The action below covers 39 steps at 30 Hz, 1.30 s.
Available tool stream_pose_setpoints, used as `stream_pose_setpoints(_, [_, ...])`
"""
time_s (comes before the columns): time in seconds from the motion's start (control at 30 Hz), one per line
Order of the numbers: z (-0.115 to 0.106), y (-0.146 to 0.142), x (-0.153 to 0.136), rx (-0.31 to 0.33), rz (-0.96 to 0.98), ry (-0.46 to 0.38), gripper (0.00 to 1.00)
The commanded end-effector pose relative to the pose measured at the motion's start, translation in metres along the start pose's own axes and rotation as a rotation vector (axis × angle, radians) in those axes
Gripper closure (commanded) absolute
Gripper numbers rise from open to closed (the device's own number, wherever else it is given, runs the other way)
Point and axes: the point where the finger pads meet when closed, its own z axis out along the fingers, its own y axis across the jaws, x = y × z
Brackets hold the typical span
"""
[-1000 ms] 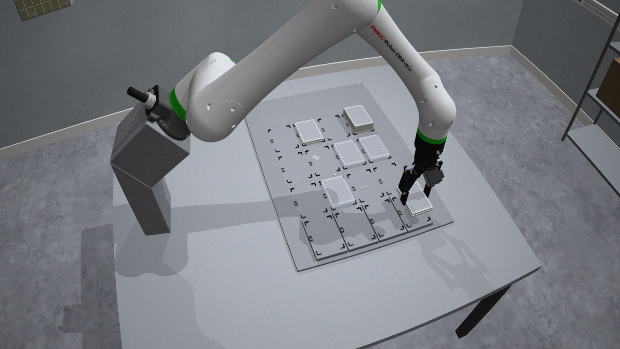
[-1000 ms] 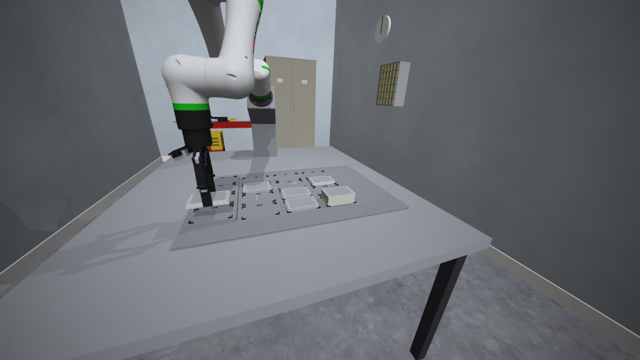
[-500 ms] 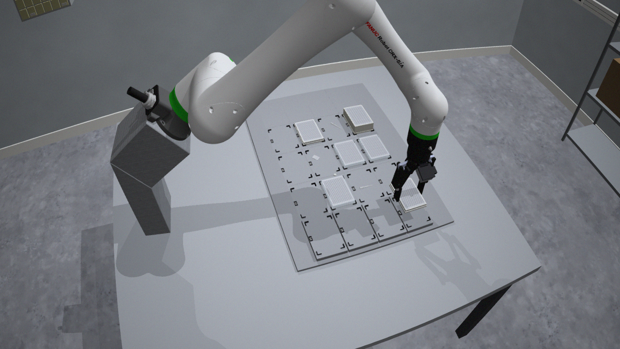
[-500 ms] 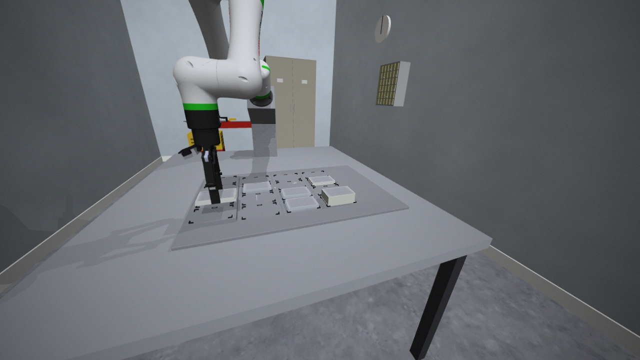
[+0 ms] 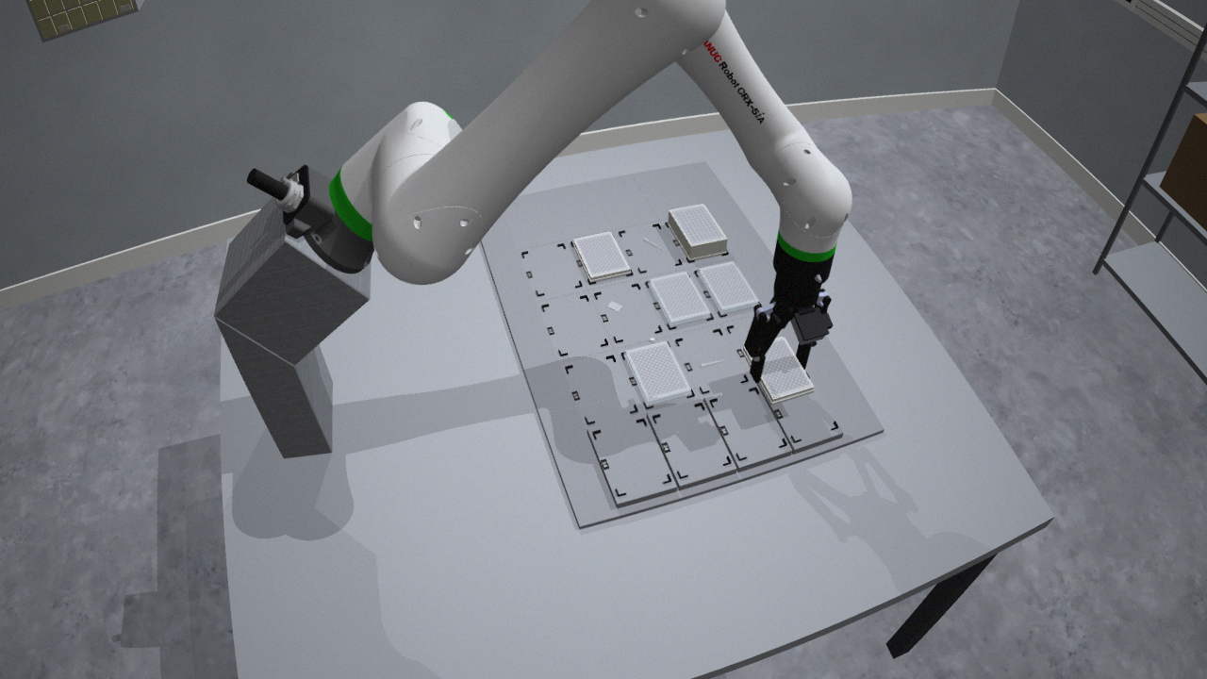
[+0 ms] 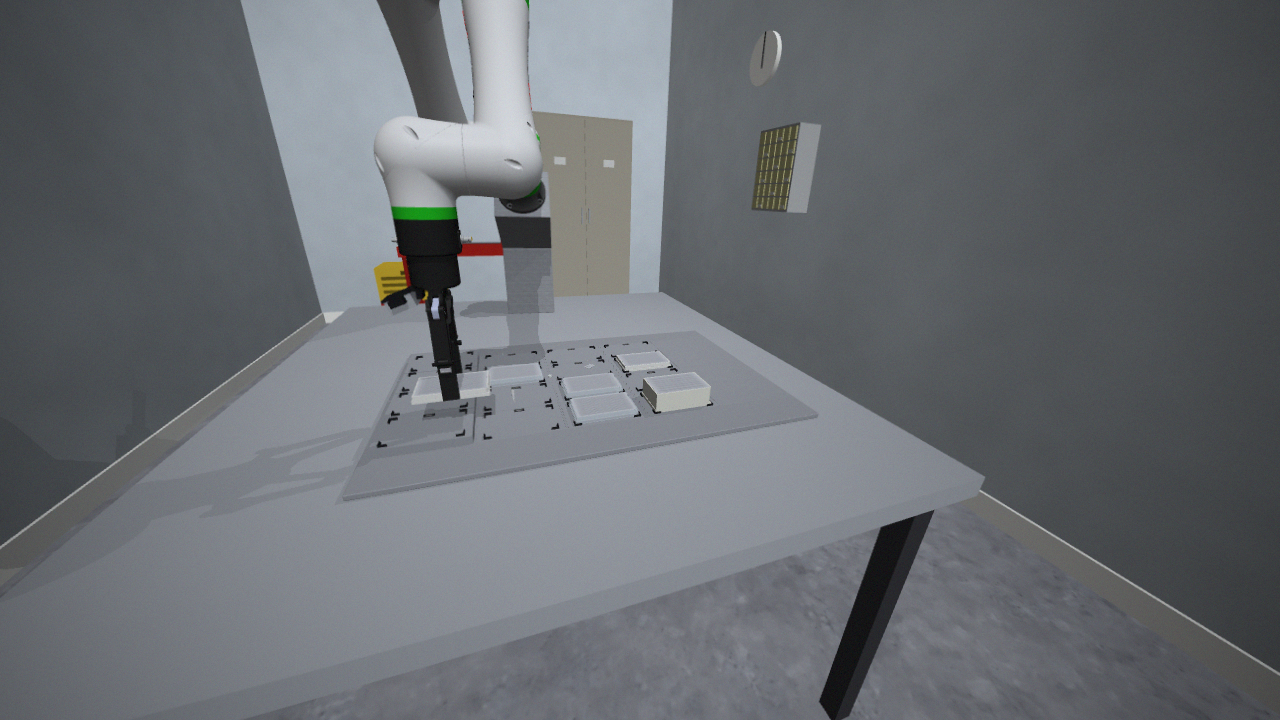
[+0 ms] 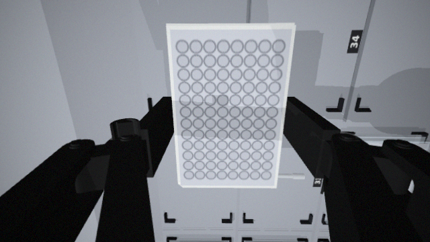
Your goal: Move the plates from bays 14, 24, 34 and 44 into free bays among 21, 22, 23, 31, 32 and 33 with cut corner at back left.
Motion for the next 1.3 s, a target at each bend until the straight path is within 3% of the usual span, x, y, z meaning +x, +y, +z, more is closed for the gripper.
stream_pose_setpoints(0.0, [-0.001,0.004,-0.006,0.002,0.0,0.003,0.9])
stream_pose_setpoints(1.27, [-0.001,0.05,-0.078,0.002,0.0,0.002,0.9])
